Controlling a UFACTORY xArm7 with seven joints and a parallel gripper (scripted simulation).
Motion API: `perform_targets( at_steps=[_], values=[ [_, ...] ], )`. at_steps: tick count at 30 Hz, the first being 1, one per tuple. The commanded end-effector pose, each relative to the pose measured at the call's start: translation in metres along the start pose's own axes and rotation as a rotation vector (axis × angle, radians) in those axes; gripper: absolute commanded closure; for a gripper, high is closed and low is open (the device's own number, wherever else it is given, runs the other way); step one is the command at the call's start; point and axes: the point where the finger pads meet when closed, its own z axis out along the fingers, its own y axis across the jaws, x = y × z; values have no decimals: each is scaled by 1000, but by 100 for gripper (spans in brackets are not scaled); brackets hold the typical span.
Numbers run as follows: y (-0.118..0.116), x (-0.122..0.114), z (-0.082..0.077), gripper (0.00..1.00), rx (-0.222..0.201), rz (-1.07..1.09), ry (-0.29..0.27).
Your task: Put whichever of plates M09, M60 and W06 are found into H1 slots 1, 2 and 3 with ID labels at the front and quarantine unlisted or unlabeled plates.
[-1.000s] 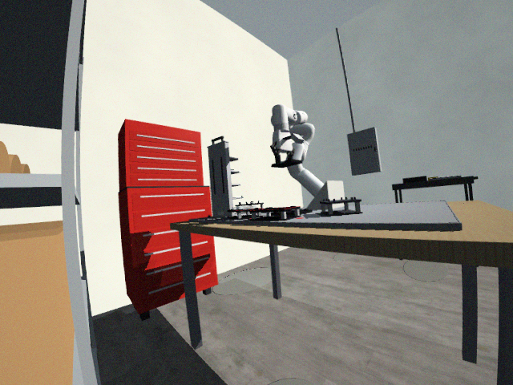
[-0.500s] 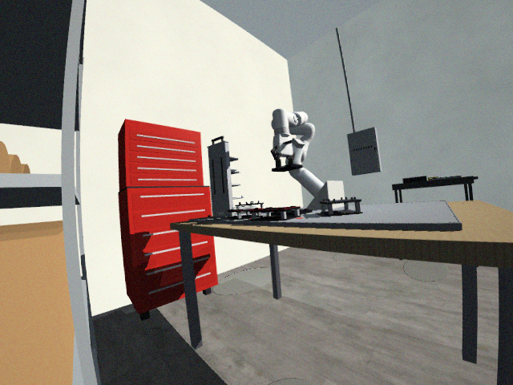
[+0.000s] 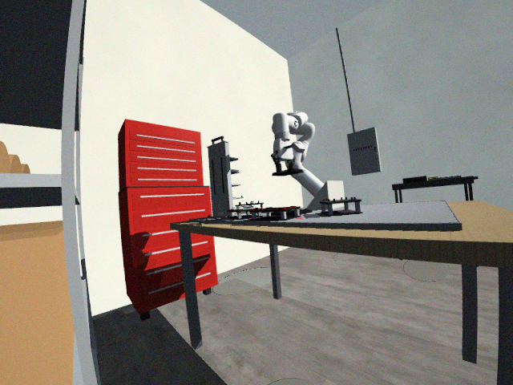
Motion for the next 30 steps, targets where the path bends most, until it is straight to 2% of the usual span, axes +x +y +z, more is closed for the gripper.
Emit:
perform_targets(
  at_steps=[1, 30],
  values=[
    [1, 1, 6, 100, -3, 0, 2],
    [1, 1, 48, 100, -3, 0, 2]
  ],
)
